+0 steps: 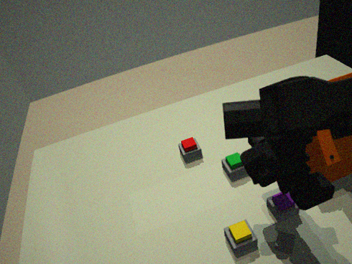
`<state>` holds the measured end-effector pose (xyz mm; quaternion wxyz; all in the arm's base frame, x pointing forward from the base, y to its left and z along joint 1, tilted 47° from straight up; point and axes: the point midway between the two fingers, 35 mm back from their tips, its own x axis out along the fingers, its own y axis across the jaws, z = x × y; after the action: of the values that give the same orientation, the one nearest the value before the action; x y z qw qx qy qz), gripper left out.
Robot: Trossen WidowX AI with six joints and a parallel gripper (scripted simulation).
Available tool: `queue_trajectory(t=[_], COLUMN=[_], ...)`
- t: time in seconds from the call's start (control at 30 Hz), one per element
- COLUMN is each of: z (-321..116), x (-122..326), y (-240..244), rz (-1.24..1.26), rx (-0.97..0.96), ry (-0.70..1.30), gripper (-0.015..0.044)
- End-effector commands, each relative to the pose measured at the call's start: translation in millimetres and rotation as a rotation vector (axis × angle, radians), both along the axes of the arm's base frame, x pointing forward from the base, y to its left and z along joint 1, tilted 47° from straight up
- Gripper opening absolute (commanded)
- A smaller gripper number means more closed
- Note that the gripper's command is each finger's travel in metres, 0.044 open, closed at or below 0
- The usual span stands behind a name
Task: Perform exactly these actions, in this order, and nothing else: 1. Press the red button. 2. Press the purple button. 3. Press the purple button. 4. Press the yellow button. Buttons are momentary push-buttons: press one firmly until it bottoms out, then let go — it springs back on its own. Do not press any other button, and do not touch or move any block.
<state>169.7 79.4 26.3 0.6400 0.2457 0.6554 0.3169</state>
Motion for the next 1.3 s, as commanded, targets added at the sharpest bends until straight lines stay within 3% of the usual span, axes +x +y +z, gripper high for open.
queue_trajectory(t=[0.0,1.27], z=[3.7,-19.2], x=[0.1,-2.2], y=[-3.0,21.8], rz=[0.004,0.004], rx=[-0.003,-0.001], ry=[-0.006,-0.006], gripper=[0.0020,0.0020])
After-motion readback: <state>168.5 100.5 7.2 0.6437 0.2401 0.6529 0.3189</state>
